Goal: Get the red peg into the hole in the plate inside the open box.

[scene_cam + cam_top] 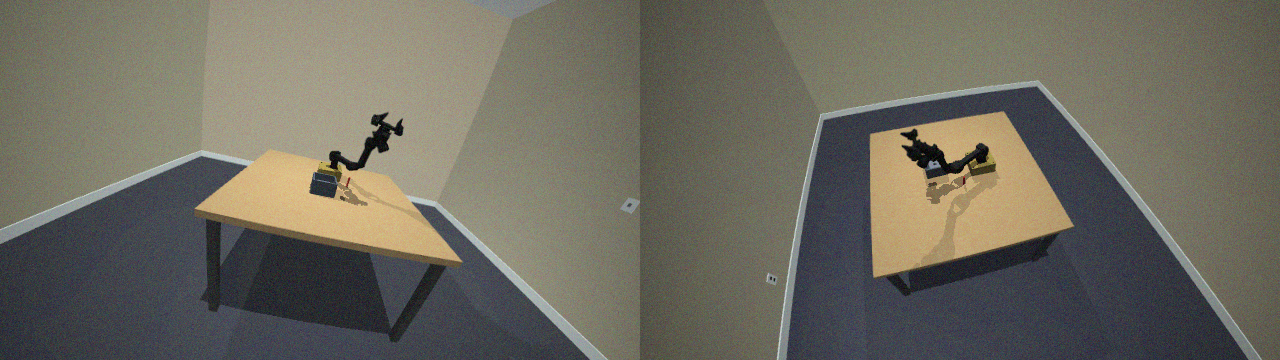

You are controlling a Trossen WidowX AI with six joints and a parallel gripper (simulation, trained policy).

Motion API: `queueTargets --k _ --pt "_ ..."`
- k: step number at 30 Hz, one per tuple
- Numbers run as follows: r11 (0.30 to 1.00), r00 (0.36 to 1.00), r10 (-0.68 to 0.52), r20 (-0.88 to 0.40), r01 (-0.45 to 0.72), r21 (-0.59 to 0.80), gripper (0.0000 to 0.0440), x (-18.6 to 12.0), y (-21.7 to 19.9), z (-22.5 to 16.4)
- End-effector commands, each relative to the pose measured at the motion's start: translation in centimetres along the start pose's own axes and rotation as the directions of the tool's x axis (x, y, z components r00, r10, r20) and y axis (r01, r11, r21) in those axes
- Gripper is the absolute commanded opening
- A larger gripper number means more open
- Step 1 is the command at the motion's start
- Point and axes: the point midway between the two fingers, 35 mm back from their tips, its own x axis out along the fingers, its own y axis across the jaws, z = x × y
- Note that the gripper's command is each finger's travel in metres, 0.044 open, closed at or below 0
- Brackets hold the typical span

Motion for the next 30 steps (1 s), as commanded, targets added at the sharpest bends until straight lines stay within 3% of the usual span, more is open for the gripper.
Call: queueTargets --k 1,4,15,30 --pt "1.0 1.0 -0.002 -0.025 0.003 0.011 0.0417 0.0 -0.1 -1.0" --pt "0.998 0.994 0.0 -0.11 0.007 0.064 0.044 -0.2 -0.4 -4.5" --pt "0.944 0.93 0.044 -0.364 0.081 0.319 0.044 -2.8 -1.1 -16.2" --pt "0.753 0.767 0.228 -0.599 0.251 0.608 0.044 -9.0 2.4 -29.5"
